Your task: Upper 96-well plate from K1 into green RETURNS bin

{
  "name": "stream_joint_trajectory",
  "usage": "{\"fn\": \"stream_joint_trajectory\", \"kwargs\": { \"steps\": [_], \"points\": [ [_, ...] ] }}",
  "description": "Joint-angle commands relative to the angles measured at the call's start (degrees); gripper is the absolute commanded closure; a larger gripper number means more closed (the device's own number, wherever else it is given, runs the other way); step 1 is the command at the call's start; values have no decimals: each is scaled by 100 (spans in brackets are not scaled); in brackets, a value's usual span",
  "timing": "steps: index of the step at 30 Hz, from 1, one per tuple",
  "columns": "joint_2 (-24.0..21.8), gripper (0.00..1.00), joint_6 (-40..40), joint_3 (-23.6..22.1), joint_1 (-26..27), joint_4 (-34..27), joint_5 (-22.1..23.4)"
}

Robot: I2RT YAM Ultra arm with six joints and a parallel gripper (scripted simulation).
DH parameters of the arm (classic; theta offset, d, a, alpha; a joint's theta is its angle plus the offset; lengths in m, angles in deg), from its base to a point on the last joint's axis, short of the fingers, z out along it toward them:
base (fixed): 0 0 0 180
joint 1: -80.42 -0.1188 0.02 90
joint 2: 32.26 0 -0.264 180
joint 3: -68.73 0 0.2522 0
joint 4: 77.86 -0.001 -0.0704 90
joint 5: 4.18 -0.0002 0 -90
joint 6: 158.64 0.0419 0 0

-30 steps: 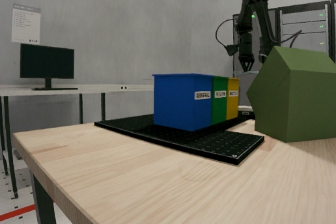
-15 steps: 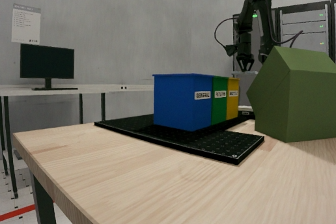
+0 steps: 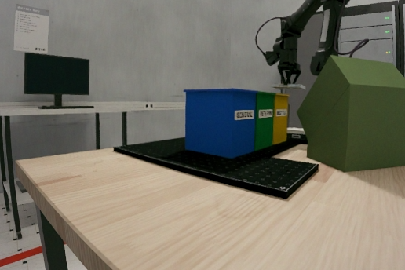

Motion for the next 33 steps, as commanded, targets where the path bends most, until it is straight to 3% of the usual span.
{"fn": "stream_joint_trajectory", "kwargs": {
  "steps": [1, 2, 4, 6, 19, 21, 22, 33],
  "points": [
    [-181, 100, 782, -43, -642, -96, -660],
    [-104, 100, 953, -54, -892, -112, -827],
    [-104, 100, 953, -54, -892, -112, -827],
    [-9, 100, 1385, -158, -1479, -184, -1265],
    [359, 100, 3660, -261, -4109, -595, -2812],
    [359, 100, 3660, -261, -4109, -595, -2812],
    [465, 100, 3966, -58, -4348, -657, -2954],
    [1165, 100, 5646, -59, -5838, -956, -3595]
  ]
}}
